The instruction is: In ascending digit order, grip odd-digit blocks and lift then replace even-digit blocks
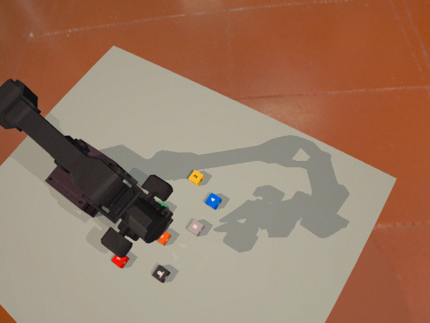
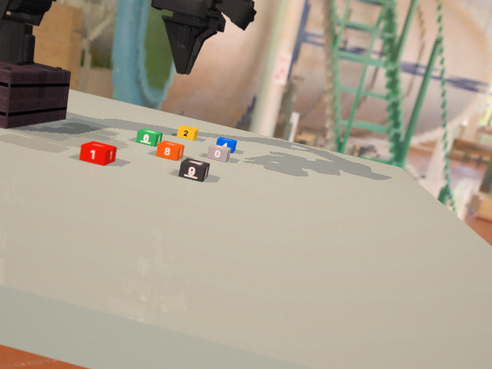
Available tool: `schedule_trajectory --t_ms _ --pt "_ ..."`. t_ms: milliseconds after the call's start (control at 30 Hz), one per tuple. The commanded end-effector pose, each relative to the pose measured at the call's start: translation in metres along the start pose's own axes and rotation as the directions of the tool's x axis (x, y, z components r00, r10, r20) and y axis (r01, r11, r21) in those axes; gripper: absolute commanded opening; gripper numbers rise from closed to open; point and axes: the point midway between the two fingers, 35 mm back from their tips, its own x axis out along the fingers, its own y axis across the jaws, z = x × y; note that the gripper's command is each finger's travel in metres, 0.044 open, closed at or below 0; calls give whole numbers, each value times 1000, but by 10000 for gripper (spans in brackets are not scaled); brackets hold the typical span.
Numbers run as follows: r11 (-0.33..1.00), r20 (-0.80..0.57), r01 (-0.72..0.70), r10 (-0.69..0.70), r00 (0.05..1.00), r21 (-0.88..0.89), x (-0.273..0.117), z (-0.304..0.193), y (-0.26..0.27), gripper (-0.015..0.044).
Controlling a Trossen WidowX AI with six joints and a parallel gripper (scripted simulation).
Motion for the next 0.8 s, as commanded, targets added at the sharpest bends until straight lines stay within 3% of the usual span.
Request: schedule_trajectory --t_ms 0,300,433,500,633,767 --pt "1000 0 0 0 1000 4 -1 0 0 120" --pt "1000 4 5 -5 1000 4 -3 63 -70 120" --pt "1000 4 6 -6 1000 4 -3 68 -77 120" --pt "1000 4 6 -6 1000 4 11 69 -78 172" --pt "1000 4 6 -6 1000 4 75 68 -78 278" --pt "1000 4 6 -6 1000 4 78 68 -78 383"
